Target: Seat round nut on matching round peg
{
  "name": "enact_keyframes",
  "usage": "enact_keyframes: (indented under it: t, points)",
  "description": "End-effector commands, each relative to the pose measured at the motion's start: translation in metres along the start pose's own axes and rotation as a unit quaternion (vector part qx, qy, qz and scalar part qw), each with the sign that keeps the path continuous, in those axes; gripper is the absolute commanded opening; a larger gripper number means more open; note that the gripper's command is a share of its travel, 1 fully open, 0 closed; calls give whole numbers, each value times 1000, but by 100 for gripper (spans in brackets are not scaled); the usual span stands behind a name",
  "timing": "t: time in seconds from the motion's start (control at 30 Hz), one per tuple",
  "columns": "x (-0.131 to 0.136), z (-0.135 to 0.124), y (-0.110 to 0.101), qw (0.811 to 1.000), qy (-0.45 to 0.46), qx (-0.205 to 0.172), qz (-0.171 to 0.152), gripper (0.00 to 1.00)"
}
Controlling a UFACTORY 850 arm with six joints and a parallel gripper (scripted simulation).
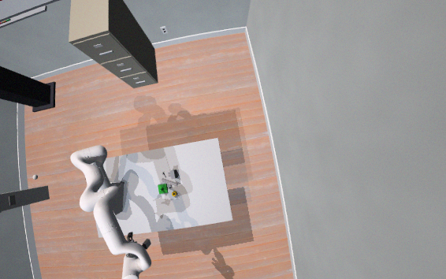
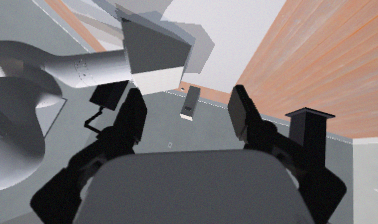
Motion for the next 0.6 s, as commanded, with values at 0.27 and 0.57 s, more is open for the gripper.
enact_keyframes:
  t: [0.27, 0.57]
  points:
    - [-1, 0, -1, 1000, 0, 0, -1, 100]
    - [-1, 0, -1, 1000, 0, 0, -1, 60]
Point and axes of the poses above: the point where the finger pads meet when closed, its own y axis out along the fingers, its own x axis across the jaws, z = x × y, the point moved 5 cm from there along -y, back along the fingers, and after that the axes turned 11 degrees about -y, right-handed, at the moved point
